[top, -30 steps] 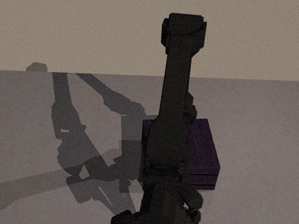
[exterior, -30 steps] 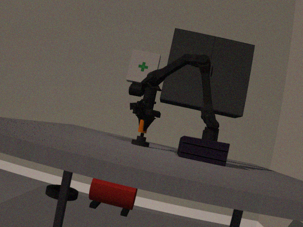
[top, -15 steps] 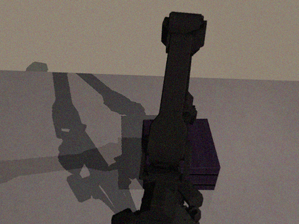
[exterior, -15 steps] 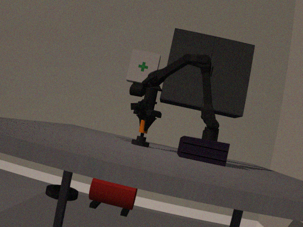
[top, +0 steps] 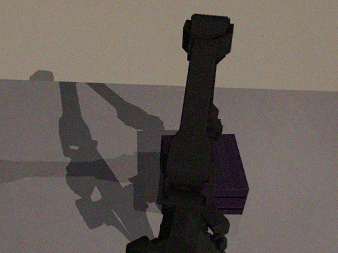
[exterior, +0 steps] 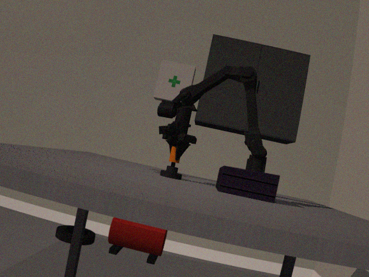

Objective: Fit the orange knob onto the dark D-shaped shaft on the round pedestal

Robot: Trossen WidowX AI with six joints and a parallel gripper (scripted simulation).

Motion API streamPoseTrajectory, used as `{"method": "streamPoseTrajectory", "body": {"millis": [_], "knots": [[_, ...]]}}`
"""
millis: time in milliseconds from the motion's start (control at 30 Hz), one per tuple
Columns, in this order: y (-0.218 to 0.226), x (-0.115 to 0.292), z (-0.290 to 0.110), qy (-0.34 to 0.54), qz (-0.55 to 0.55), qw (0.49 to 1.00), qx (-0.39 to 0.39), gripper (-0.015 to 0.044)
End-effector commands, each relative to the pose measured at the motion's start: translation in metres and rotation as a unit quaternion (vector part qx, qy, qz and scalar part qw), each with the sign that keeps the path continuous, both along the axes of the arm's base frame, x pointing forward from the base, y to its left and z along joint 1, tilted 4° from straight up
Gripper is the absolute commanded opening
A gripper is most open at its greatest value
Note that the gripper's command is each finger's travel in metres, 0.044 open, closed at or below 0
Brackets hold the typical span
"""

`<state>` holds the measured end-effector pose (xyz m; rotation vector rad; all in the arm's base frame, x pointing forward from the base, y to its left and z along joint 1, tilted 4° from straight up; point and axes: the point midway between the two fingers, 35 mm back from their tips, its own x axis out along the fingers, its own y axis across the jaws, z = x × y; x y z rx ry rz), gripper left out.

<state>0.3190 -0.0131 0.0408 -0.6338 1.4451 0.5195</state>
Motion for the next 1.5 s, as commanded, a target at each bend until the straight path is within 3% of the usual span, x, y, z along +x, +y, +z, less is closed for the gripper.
{"method": "streamPoseTrajectory", "body": {"millis": [0,267,1467], "knots": [[0.0006,0.0027,0.0040,-0.002,0.003,1.000,0.002,0.0000],[0.0007,0.0058,0.0040,0.003,0.107,0.994,-0.006,0.0000],[0.0007,-0.0004,-0.0007,0.003,0.107,0.994,-0.006,0.0000]]}}
